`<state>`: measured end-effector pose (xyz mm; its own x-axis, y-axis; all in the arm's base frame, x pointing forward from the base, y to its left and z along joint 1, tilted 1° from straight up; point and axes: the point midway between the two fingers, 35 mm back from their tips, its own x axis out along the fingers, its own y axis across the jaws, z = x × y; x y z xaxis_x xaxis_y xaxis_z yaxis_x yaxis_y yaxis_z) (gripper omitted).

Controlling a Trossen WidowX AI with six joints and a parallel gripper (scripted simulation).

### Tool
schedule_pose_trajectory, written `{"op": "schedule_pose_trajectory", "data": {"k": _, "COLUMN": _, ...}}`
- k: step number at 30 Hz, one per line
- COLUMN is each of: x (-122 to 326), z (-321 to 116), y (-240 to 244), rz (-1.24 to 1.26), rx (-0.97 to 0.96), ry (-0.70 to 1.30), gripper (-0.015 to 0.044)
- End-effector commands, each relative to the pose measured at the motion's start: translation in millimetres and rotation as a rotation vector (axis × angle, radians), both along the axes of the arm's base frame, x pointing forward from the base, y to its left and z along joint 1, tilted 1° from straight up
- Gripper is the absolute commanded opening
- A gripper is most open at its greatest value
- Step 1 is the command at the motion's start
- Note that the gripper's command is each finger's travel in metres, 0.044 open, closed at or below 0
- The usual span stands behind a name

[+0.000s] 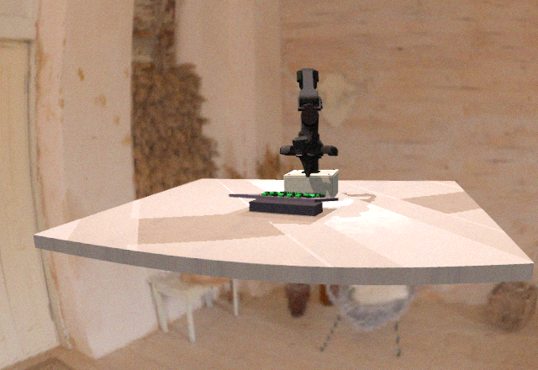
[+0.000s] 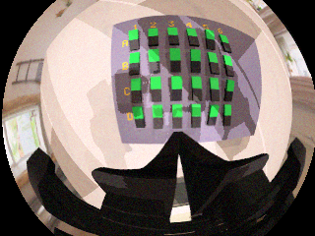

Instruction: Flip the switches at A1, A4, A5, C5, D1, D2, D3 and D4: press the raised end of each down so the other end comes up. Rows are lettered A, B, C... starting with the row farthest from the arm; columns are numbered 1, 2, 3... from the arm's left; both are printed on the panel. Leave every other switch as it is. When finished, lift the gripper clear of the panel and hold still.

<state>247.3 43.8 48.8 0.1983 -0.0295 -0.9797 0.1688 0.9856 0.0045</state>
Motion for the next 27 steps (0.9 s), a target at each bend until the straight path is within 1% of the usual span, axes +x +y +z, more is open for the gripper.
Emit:
{"op": "schedule_pose_trajectory", "data": {"k": 1, "x": -4.8, "z": -25.5, "y": -3.3, "rz": 0.003, "rx": -0.01, "ry": 0.014, "gripper": 0.0}}
{"op": "schedule_pose_trajectory", "data": {"k": 5, "x": -4.8, "z": -25.5, "y": -3.3, "rz": 0.003, "rx": -0.01, "ry": 0.014, "gripper": 0.0}}
{"op": "schedule_pose_trajectory", "data": {"k": 8, "x": -3.7, "z": -34.2, "y": -3.6, "rz": 0.003, "rx": -0.011, "ry": 0.014, "gripper": 0.0}}
{"op": "schedule_pose_trajectory", "data": {"k": 21, "x": -1.3, "z": -48.4, "y": -4.1, "rz": 0.003, "rx": -0.011, "ry": 0.014, "gripper": 0.0}}
{"op": "schedule_pose_trajectory", "data": {"k": 27, "x": -1.1, "z": -49.5, "y": -4.2, "rz": 0.003, "rx": -0.011, "ry": 0.014, "gripper": 0.0}}
